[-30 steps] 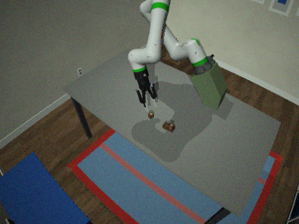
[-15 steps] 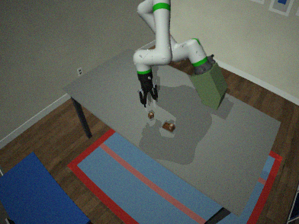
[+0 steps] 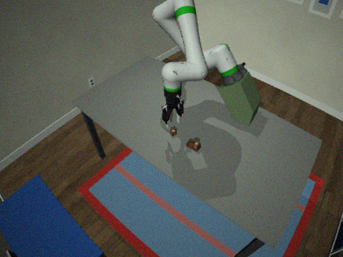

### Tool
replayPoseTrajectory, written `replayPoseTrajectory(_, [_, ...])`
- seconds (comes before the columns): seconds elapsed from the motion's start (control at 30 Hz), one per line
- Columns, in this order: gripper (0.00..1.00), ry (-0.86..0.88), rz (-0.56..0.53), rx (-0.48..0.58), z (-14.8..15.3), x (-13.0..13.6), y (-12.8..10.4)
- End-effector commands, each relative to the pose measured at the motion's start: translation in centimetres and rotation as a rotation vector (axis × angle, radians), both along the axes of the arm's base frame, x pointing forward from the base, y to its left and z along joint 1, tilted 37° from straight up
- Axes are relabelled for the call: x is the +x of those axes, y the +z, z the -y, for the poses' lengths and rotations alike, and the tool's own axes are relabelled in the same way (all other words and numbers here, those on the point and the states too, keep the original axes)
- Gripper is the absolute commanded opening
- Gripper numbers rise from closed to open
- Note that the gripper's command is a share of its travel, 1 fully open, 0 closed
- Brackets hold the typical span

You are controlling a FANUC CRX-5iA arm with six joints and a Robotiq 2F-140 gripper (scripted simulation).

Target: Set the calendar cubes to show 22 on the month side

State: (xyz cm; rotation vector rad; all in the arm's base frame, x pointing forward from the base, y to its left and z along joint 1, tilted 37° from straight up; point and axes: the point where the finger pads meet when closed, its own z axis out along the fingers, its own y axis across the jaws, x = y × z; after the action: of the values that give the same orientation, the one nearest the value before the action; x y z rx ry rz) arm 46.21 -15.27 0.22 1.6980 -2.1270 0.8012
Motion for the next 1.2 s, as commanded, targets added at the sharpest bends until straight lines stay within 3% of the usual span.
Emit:
replayPoseTrajectory(0.0, [1.00,-0.003,0.000,-0.006,-0.03,-0.05,-0.08])
replayPoseTrajectory(0.57, [1.00,-0.016,0.009,-0.005,-0.03,-0.05,-0.07])
replayPoseTrajectory(1.17, [1.00,-0.486,0.362,0.057,-0.29,-0.08,0.34])
